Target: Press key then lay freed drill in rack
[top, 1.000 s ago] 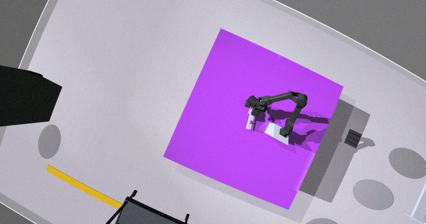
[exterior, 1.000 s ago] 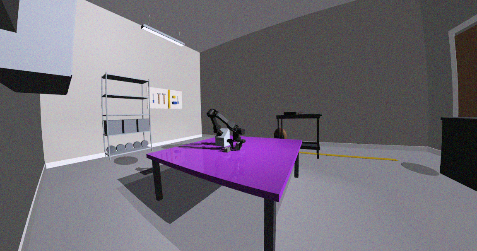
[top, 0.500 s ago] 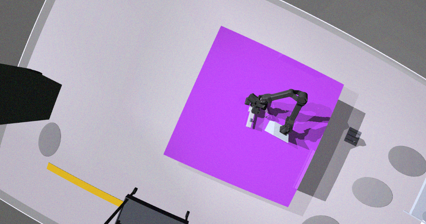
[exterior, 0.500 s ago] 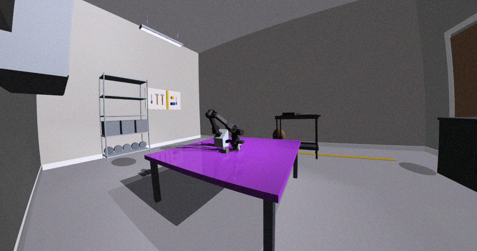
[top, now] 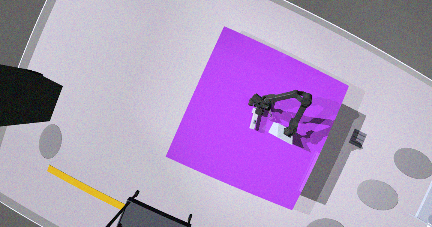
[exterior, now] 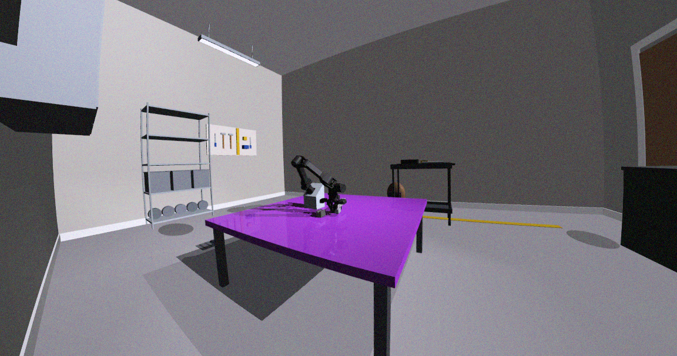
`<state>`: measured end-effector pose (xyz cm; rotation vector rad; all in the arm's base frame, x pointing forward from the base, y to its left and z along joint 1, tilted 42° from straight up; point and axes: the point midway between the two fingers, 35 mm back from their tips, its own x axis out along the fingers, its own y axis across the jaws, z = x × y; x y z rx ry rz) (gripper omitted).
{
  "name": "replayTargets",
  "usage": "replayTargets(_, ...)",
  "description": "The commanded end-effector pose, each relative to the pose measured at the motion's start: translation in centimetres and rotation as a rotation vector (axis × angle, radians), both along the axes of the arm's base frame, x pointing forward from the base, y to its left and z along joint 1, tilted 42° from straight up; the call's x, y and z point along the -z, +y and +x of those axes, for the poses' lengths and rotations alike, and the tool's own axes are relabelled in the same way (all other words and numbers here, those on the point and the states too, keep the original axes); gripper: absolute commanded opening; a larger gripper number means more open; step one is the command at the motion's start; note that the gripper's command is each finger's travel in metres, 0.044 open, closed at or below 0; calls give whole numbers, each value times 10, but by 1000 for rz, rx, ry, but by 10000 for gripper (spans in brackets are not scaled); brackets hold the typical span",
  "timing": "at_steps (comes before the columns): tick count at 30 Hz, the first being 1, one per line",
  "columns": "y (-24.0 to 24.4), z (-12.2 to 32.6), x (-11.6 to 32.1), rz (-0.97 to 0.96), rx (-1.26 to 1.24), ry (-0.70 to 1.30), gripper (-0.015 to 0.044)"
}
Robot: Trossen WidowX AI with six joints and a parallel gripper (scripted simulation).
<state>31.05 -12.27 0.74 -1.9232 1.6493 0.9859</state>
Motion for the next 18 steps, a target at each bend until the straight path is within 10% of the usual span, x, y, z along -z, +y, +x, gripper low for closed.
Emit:
replayTargets(1, -4, 2, -5, -5, 3, -8, 0)
replayTargets(18, -19, 8, -20, -6, 3, -8, 0)
